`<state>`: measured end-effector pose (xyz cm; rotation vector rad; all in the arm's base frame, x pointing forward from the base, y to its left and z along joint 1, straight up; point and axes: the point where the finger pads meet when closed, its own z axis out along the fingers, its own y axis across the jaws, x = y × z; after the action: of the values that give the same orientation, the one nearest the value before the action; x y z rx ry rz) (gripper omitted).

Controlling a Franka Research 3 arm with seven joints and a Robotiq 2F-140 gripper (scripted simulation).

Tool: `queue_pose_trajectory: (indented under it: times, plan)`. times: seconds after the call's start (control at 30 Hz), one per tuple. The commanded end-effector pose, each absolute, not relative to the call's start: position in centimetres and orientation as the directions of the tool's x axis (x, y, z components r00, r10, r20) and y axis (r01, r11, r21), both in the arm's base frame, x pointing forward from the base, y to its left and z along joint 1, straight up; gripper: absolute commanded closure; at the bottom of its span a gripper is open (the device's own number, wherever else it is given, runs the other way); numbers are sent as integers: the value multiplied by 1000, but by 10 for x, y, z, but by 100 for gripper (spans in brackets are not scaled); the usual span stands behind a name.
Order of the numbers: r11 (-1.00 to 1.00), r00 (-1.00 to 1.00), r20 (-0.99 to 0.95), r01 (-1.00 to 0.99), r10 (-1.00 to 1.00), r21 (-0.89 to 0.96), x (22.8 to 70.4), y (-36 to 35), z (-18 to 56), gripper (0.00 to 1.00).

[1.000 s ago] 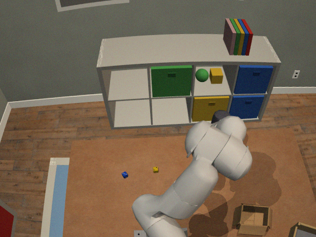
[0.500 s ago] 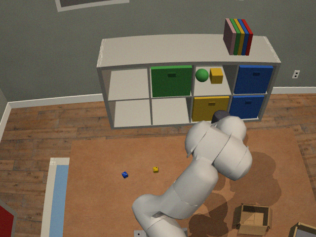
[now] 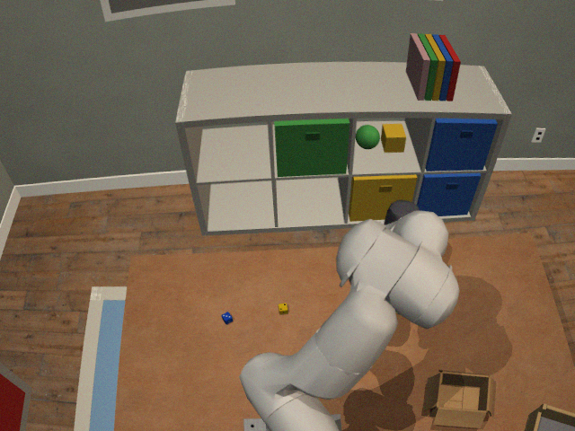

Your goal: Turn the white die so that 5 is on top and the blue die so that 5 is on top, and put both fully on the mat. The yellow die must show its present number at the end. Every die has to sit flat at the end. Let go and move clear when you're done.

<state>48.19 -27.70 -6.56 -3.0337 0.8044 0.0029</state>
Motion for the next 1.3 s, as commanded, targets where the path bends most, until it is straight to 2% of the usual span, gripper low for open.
queue_pose_trajectory:
  times: [0.0, 0.03, 0.77, 1.27]
  plan:
    - [-867, 867, 1, -499, -499, -3, 483, -278, -66, 70]
    - [-867, 867, 1, -499, -499, -3, 483, -278, -66, 68]
    - [-867, 867, 2, -499, -499, -3, 483, -278, -47, 68]
    - [-867, 867, 2, -499, -499, -3, 483, -278, 21, 68]
